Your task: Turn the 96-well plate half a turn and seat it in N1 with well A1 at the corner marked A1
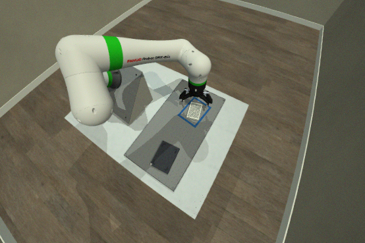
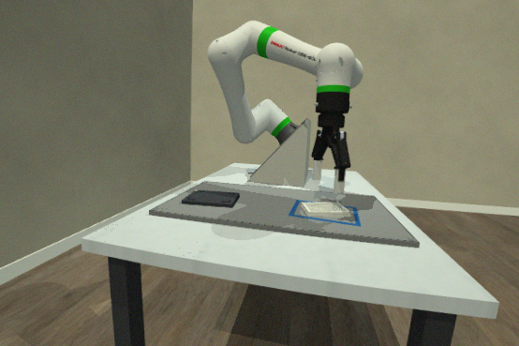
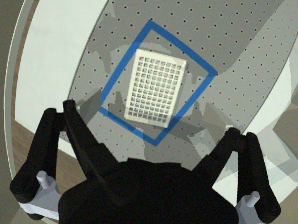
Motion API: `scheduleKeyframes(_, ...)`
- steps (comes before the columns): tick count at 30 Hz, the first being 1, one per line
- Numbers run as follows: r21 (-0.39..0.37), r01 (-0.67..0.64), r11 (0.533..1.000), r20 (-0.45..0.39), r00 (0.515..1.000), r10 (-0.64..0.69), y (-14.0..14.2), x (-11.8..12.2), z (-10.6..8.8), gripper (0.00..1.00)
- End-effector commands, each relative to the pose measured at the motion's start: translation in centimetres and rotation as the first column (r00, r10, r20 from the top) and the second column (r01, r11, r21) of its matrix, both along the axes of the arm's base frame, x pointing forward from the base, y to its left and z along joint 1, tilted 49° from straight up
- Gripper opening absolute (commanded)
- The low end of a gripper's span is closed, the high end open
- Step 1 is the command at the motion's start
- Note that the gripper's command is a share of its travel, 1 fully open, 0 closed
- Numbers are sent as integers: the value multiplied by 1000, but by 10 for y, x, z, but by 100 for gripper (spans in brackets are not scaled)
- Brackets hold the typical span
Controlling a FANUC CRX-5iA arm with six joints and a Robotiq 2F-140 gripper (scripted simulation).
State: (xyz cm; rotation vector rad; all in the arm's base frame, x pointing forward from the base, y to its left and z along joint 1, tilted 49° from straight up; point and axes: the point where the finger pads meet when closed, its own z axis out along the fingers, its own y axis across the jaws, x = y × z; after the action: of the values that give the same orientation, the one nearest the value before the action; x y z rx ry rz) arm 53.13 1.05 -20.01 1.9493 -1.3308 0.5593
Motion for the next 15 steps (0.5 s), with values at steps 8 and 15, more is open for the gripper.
scheduleKeyframes(8,46,-232,972,-266,935,236,0,0,0,100)
scheduleKeyframes(15,87,-329,940,-376,863,337,0,0,0,100)
